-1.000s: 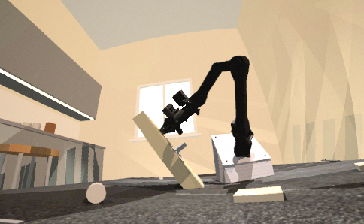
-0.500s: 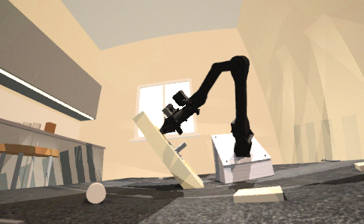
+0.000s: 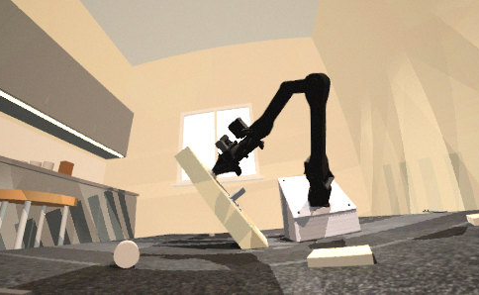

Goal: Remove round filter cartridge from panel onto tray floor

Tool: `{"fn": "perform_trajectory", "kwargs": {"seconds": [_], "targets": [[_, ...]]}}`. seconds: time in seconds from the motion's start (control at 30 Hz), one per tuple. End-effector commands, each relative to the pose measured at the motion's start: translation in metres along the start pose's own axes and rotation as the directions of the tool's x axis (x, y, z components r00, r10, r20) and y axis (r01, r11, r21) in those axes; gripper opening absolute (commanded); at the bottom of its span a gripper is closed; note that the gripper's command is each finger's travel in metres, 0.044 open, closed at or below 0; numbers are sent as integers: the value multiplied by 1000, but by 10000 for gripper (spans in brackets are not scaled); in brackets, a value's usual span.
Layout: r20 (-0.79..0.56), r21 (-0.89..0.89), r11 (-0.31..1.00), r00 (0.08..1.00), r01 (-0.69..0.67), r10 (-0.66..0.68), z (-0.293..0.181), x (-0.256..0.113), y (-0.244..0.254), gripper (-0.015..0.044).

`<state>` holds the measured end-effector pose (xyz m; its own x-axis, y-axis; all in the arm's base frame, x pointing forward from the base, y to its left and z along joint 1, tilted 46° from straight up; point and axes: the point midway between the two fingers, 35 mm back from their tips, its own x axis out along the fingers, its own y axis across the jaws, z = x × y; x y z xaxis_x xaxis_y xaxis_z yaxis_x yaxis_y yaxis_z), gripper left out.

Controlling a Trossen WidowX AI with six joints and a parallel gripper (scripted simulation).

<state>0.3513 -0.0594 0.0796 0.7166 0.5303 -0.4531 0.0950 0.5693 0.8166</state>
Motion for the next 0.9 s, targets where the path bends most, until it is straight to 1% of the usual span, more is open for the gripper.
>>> {"fn": "perform_trajectory", "kwargs": {"seconds": [0.0, 0.33, 0.5, 0.87], "targets": [[7, 0, 1000, 1000, 14, -14, 2, -20, -4, 0], [7, -5, 1000, 1000, 16, -16, -1, -62, 0, 0], [7, -5, 1000, 1000, 15, -15, -3, -62, -1, 0], [7, -5, 1000, 1000, 15, -15, -37, -57, -9, 0]]}}
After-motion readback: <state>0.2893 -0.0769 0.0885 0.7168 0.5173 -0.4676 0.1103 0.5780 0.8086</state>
